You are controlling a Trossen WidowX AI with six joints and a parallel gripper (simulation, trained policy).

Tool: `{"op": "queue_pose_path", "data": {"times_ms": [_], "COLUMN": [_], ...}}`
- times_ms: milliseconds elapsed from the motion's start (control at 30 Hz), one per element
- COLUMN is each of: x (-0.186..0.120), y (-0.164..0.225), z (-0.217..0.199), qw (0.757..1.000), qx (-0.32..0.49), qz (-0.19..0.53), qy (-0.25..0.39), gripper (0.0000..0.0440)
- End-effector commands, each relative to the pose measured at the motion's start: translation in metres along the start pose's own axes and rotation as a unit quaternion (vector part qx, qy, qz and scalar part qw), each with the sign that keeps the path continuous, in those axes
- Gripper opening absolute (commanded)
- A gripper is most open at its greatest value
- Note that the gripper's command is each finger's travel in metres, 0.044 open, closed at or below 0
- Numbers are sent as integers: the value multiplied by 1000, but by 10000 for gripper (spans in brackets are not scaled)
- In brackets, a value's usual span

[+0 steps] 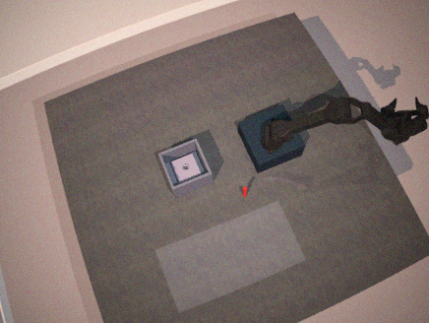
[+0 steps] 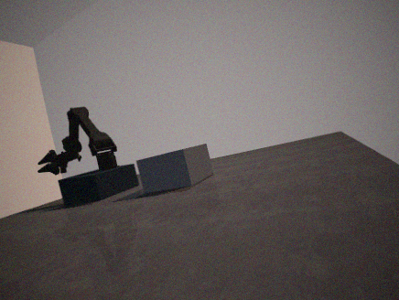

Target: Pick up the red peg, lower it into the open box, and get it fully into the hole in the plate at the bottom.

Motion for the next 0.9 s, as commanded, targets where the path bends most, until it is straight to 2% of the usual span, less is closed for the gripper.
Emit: {"op": "queue_pose_path", "data": {"times_ms": [0, 400, 867], "x": [-40, -160, -290], "y": [-6, -6, 17], "z": [13, 34, 21], "qw": [998, 979, 934], "qx": [-11, -53, -88], "qz": [-49, -180, -329], "qy": [-27, -83, -108], "gripper": [392, 363, 345]}}
Point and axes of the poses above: the point midway between the two fingers, 35 mm back from their tips, its own x axis out along the fingers, its own z axis across the jaws, y = z × x, the point moved 8 cm from there along -x, back along the fingers, and after that the axes turned 13 degrees about -x, right-handed, at the moved point
